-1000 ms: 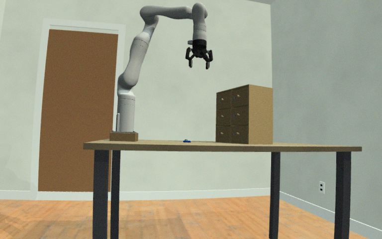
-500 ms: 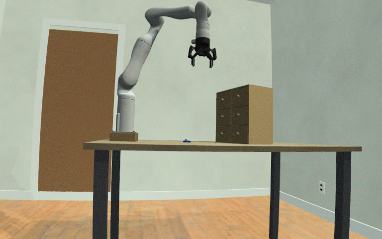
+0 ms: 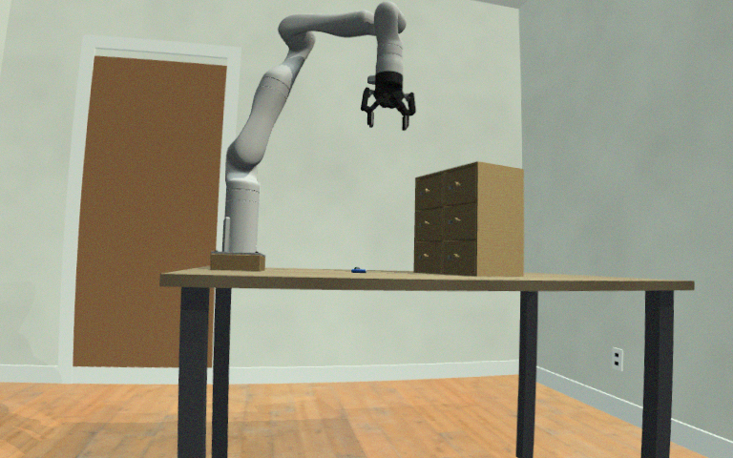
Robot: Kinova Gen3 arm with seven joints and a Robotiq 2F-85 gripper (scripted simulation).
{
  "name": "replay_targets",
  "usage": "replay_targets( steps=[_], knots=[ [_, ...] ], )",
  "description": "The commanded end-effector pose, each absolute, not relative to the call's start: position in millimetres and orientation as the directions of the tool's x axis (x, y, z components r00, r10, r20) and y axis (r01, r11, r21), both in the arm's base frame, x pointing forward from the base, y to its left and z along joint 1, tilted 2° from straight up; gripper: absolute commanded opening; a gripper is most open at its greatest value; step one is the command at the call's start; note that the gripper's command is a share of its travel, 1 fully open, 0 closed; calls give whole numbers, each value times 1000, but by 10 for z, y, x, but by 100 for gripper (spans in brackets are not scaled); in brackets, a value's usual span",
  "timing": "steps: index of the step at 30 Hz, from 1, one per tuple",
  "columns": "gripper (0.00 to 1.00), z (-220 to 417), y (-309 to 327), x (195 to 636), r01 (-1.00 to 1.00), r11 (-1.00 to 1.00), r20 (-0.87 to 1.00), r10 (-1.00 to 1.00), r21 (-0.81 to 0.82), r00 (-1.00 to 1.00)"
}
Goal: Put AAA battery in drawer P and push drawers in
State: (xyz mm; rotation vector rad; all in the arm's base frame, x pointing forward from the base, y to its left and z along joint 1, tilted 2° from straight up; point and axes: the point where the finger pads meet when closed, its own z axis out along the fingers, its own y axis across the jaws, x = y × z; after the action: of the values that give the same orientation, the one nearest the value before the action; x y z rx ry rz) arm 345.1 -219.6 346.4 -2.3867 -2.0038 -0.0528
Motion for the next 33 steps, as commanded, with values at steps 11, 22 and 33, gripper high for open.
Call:
replay_targets(
  steps=[11,22,33],
  knots=[
    [100,3469,-2198,3451,985,-173,42,984,4,173],
    [100,3469,-2198,3451,985,-173,42,984,4,173],
    [100,3447,-2192,3457,981,-192,42,981,3,192]
  ],
)
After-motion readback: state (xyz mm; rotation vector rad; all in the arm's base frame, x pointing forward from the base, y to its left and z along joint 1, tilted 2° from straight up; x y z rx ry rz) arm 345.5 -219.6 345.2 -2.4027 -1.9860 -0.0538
